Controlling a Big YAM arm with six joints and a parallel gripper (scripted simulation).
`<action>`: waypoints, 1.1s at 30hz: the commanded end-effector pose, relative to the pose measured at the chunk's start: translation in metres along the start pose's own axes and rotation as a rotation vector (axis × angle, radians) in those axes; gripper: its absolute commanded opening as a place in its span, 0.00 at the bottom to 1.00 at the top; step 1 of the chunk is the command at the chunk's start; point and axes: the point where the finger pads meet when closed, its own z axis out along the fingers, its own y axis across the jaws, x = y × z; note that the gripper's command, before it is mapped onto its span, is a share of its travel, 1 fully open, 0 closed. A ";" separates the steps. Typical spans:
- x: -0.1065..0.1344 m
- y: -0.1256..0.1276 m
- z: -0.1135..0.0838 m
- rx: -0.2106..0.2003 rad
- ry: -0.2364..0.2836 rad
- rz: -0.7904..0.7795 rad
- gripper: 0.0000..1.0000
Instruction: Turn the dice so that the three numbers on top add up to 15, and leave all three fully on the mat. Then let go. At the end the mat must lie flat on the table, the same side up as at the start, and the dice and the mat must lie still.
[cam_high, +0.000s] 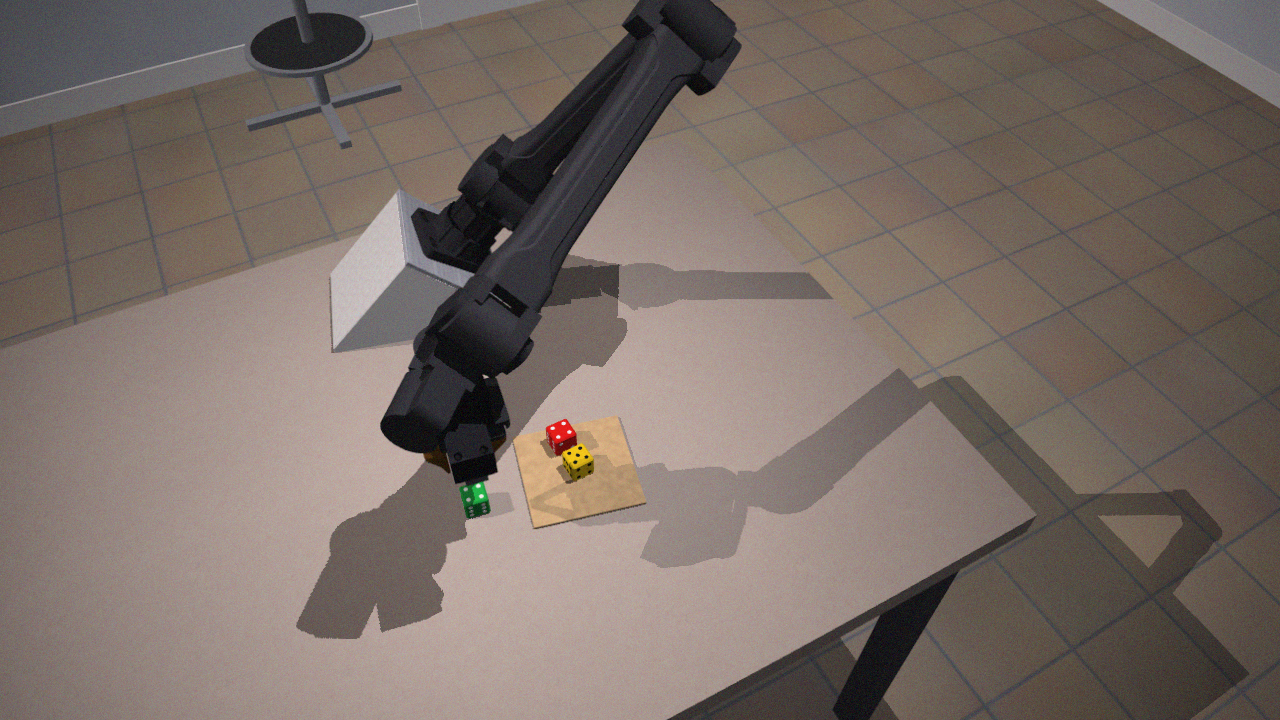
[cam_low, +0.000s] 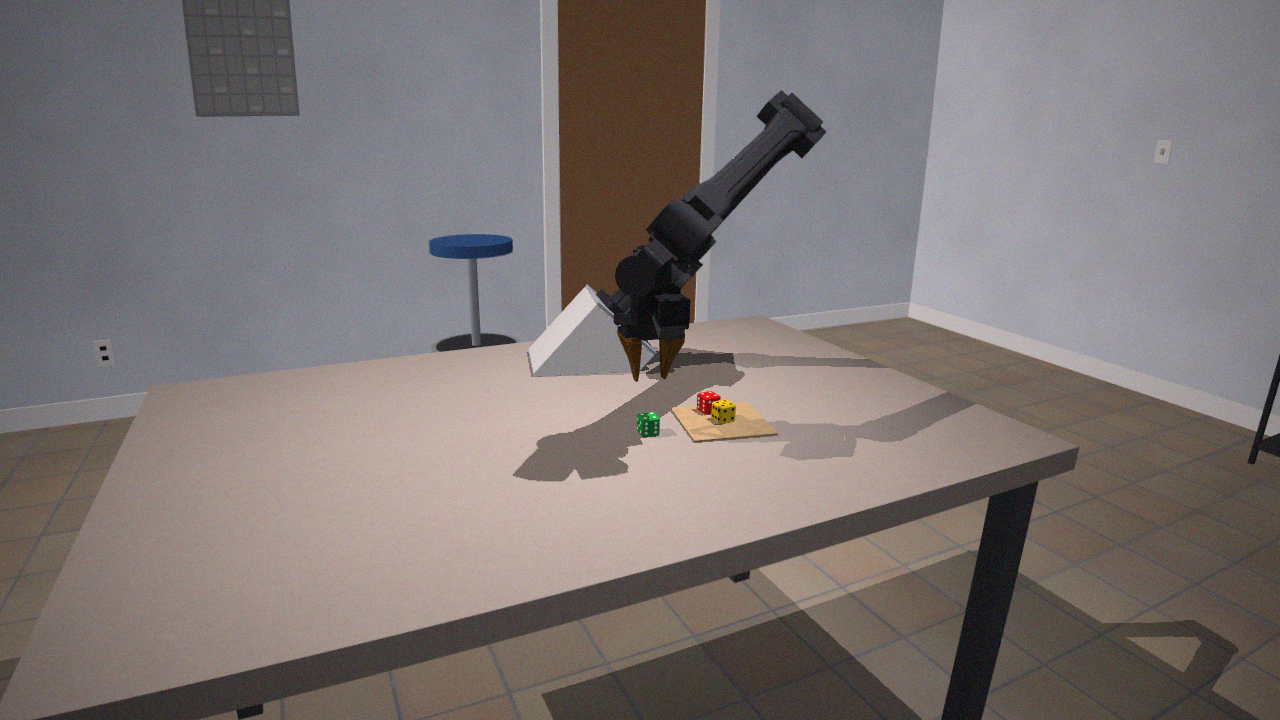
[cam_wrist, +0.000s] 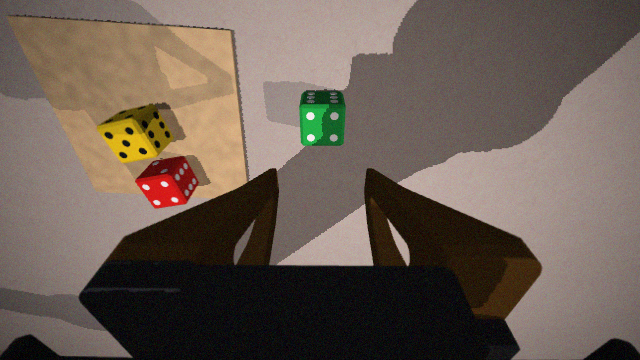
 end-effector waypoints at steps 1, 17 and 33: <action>-0.007 -0.005 -0.004 0.002 -0.012 -0.014 0.45; -0.005 -0.003 0.002 0.002 -0.008 -0.016 0.45; -0.003 0.000 0.018 -0.002 0.000 -0.003 0.45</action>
